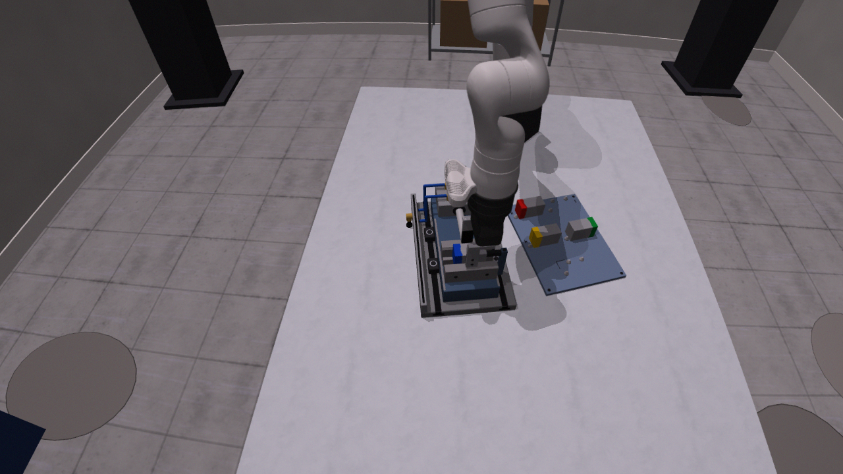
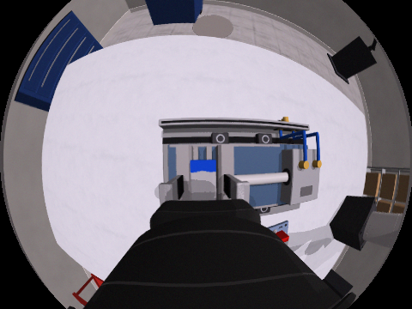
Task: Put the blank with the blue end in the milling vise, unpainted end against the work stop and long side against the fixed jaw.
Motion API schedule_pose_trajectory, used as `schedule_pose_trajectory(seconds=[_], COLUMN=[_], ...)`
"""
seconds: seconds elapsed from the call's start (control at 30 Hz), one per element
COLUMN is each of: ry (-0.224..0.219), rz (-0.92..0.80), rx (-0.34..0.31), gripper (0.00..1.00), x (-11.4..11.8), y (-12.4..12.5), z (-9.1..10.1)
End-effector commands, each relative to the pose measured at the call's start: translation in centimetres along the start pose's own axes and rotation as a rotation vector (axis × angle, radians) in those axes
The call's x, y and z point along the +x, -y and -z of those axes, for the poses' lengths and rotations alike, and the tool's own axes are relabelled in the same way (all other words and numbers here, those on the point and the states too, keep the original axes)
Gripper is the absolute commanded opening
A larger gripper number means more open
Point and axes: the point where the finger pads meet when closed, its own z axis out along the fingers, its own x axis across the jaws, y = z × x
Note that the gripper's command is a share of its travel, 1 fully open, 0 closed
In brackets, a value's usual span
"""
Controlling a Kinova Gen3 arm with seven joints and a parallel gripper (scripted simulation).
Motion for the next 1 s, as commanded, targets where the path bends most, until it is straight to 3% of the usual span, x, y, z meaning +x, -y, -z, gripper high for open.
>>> schedule_pose_trajectory(seconds=[0.0,0.97], ry=[0.001,0.001], rz=[-0.001,-0.001], rx=[0.000,0.001], gripper=[1.00,1.00], x=[-0.08,-0.06], y=[0.01,0.08], z=[0.29,0.37])
